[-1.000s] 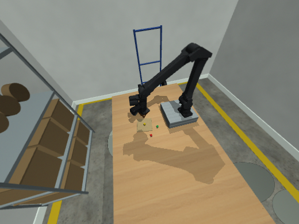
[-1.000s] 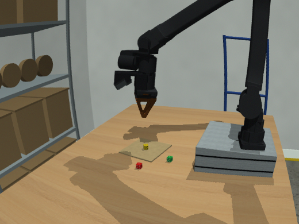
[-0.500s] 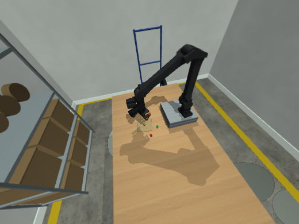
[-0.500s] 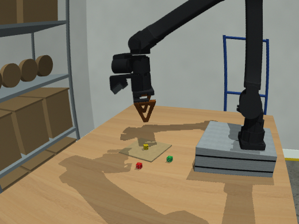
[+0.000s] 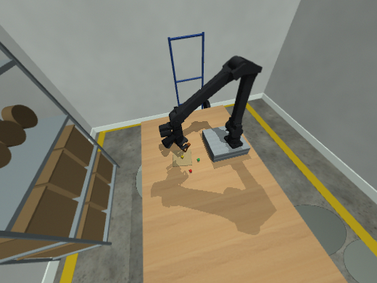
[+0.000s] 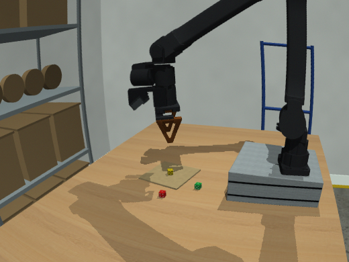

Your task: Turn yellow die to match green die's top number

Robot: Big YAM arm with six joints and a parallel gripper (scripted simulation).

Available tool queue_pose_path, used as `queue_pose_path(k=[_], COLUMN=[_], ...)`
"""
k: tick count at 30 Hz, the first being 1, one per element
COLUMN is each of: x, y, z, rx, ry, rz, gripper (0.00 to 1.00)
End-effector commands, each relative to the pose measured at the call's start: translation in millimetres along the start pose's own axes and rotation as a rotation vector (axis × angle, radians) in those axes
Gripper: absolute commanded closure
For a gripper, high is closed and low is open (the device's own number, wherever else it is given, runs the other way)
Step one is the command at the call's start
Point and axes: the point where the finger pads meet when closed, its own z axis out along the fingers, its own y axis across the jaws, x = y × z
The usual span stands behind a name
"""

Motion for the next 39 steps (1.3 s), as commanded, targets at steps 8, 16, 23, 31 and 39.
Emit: queue_pose_path(k=[8,16,23,31,39], x=[-30,-30,-29,-27,-26], y=[-15,-15,-15,-14,-12], z=[-32,-32,-33,-48,-76], rx=[0.045,0.045,0.043,0.037,0.038], ry=[-0.083,-0.083,-0.080,-0.083,-0.085], rz=[0.015,0.015,0.016,0.019,0.016], gripper=[0.00,0.00,0.00,0.00,0.00])
